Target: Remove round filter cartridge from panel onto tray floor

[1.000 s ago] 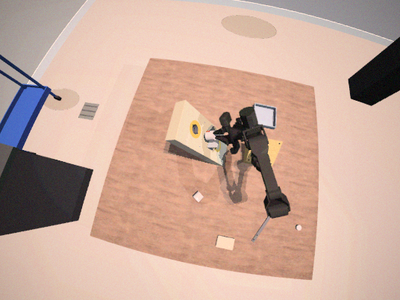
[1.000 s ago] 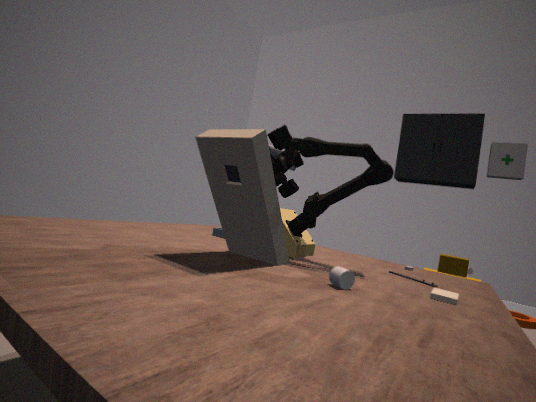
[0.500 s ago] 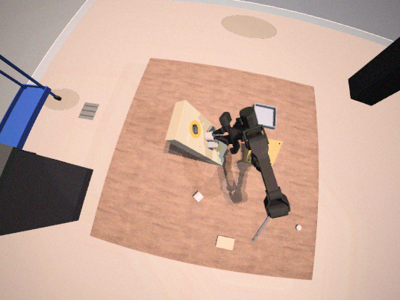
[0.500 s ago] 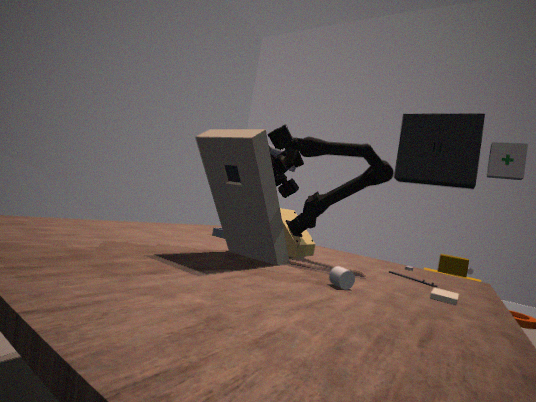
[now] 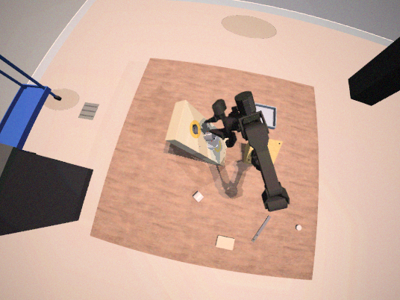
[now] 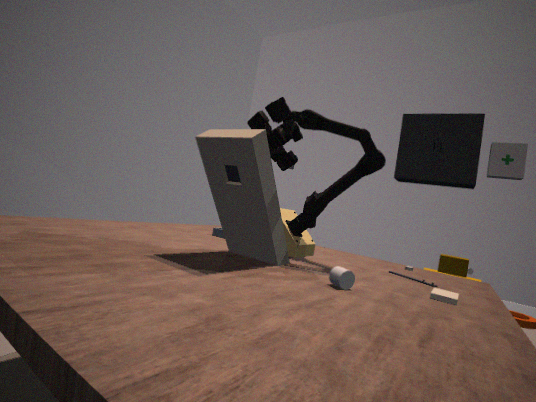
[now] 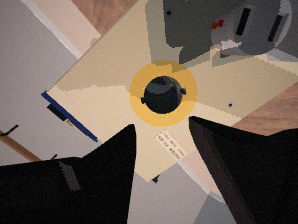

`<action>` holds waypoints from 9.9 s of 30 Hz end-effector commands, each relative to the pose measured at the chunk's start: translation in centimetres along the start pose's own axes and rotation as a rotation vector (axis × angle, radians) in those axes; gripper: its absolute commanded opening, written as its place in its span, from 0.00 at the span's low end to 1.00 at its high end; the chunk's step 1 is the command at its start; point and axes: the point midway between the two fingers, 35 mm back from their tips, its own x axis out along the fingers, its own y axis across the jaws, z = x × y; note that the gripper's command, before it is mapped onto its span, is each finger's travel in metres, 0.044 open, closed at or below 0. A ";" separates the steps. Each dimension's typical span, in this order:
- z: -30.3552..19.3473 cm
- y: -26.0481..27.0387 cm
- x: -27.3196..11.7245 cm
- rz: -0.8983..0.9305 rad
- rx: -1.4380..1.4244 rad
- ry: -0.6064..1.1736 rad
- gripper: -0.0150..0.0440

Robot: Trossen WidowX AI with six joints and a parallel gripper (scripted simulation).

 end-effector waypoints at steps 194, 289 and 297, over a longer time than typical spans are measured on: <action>31.5 -1.6 -13.1 -0.782 -1.016 -0.624 0.25; 40.2 -14.0 -15.4 -0.794 -0.620 -0.839 1.00; 40.2 -14.0 -15.4 -0.794 -0.620 -0.839 1.00</action>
